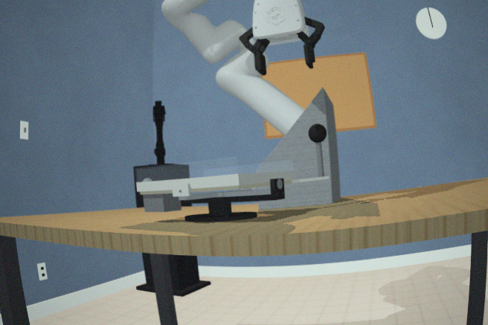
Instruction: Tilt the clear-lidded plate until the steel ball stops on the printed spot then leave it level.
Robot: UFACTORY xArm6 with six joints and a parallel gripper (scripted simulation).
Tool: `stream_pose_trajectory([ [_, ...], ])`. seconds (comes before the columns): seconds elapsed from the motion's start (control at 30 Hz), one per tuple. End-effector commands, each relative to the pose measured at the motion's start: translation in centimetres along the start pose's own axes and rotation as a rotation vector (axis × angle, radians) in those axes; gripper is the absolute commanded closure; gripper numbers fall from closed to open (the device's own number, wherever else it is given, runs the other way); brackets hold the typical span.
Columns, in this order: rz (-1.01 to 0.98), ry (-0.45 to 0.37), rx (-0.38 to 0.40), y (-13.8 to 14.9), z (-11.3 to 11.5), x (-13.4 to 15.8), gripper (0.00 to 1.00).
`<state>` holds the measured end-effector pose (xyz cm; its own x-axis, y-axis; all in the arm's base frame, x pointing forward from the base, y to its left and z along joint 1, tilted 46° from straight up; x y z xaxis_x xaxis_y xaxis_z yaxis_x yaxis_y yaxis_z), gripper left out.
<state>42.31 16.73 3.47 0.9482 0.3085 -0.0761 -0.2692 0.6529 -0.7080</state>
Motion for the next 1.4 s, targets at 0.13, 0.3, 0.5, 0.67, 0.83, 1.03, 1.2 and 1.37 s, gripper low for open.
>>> stream_pose_trajectory([
  [0.13,0.125,0.007,0.006,1.4,-0.6,-2.5,0.00],
  [0.3,0.217,0.015,0.009,2.4,-1.3,-4.6,0.00],
  [0.5,0.361,0.030,0.015,3.6,-2.3,-7.9,0.00],
  [0.67,0.457,0.040,0.019,4.3,-2.9,-10.2,0.00],
  [0.83,0.513,0.047,0.022,4.7,-3.3,-11.6,0.00],
  [1.03,0.639,0.062,0.029,5.3,-4.3,-14.8,0.00],
  [1.2,0.639,0.062,0.029,5.3,-4.3,-14.8,0.39],
  [1.37,0.639,0.062,0.029,5.3,-4.3,-14.8,0.39],
])
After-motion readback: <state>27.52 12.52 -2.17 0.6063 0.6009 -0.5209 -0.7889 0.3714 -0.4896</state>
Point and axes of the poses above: the point where the finger pads meet when closed, its own z axis back along the fingers, its own y axis across the jaws, x = y × z, the point moved 3 cm from there along z, back along the fingers, and after that the axes turned 14 degrees about z, right-handed, at the moved point
